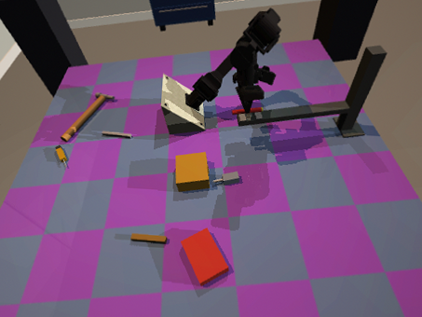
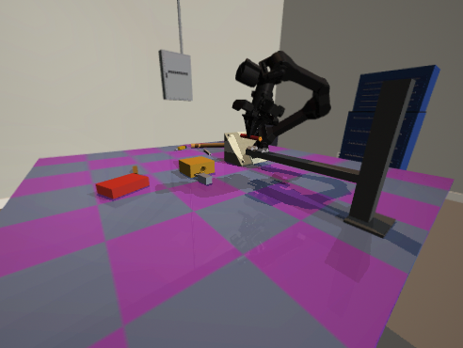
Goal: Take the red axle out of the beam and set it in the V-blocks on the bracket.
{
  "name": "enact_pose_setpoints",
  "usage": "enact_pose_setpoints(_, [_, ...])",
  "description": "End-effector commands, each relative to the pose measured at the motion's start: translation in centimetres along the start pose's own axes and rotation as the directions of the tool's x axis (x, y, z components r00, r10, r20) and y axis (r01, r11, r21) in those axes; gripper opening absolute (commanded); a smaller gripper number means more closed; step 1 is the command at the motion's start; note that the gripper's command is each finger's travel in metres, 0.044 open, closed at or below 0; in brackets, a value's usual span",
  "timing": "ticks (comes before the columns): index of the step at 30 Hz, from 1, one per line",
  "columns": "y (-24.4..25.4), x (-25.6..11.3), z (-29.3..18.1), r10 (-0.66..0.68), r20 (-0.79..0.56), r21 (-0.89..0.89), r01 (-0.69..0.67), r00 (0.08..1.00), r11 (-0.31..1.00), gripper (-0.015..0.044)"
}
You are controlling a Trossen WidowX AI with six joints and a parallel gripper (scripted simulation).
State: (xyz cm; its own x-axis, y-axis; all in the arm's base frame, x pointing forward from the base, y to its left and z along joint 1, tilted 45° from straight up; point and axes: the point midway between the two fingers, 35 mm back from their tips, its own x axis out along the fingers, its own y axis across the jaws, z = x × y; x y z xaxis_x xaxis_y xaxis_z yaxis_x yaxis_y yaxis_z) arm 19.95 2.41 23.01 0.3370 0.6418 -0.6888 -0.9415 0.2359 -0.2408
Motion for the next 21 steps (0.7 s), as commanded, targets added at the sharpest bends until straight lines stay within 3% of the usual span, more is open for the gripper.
enact_pose_setpoints(1, [1.1,0.2,0.6,-0.013,0.011,0.002,0.013,1.000,1.000,0.0000])
enact_pose_setpoints(21, [3.3,1.7,1.5,-0.030,0.025,0.002,0.030,0.999,1.000,0.0000])
